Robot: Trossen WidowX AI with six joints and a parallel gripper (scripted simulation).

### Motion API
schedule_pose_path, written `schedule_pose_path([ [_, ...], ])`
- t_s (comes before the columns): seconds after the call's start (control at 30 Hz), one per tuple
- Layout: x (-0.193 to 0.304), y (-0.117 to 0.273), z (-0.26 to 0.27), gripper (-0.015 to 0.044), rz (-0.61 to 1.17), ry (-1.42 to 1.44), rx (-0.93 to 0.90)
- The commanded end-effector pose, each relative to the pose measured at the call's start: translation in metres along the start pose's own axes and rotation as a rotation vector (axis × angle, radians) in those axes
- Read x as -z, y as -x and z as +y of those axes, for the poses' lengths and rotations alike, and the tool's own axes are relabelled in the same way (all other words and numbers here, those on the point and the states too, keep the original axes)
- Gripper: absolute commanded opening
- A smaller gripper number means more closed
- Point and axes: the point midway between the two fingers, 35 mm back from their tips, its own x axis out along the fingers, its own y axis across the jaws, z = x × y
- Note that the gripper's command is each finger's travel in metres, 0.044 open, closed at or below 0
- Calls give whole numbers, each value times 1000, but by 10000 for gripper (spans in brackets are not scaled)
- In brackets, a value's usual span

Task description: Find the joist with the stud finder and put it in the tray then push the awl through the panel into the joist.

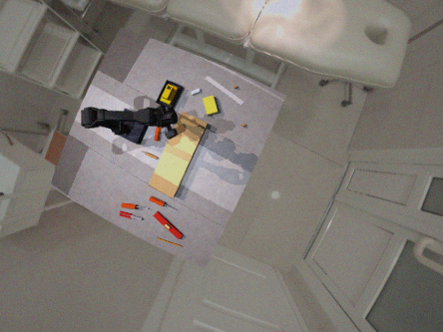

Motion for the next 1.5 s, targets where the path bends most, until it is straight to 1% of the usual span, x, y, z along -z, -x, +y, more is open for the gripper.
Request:
schedule_pose_path([
  [0.0,51,-4,-48,440,66,-227,28],
  [0.2,133,-3,-96,440,145,-555,56],
  [0.33,192,-1,-110,440,198,-774,64],
  [0.4,211,-1,-112,440,215,-845,65],
  [1.03,213,0,-122,440,217,-854,66],
  [1.47,216,-21,-124,440,217,-854,66],
])
